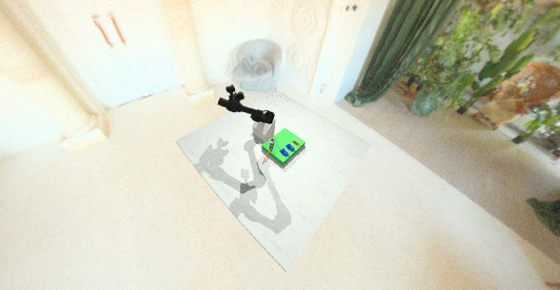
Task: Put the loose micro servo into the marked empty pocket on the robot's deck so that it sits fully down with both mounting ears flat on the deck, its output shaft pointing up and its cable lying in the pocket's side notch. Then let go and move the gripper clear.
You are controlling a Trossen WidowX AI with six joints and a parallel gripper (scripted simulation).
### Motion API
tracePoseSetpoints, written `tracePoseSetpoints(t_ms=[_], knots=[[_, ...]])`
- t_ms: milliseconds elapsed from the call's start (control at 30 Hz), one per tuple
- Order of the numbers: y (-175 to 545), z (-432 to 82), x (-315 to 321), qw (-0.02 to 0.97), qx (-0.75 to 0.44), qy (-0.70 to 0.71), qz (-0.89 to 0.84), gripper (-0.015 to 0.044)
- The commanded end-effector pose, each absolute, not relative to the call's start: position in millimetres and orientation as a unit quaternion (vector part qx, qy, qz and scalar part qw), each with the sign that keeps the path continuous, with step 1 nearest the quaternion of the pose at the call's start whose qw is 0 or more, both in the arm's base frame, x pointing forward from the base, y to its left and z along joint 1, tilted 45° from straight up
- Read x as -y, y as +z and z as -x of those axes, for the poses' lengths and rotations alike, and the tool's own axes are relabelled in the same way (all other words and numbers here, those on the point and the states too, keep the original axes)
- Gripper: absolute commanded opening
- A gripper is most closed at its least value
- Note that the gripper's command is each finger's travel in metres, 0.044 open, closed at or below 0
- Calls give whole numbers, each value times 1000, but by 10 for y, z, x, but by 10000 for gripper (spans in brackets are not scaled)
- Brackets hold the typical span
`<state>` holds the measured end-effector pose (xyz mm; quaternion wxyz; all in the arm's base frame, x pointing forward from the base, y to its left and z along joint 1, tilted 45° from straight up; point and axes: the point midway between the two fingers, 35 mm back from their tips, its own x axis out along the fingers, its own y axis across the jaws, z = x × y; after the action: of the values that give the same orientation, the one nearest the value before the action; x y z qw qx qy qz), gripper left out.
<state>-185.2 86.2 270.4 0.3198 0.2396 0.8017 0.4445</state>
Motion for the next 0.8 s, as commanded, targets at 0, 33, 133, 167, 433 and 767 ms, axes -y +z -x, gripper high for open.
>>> tracePoseSetpoints(t_ms=[0, 33, 133, 167, 433, 767], knots=[[2702, 1857, -854, 320, -802, 446, -237, 426], [2698, 1865, -843, 320, -801, 449, -233, 440], [2688, 1906, -780, 318, -801, 460, -215, 440], [2682, 1921, -754, 317, -801, 464, -208, 440], [2610, 2078, -401, 301, -788, 524, -117, 440], [2493, 2177, 129, 264, -752, 604, 5, 440]])
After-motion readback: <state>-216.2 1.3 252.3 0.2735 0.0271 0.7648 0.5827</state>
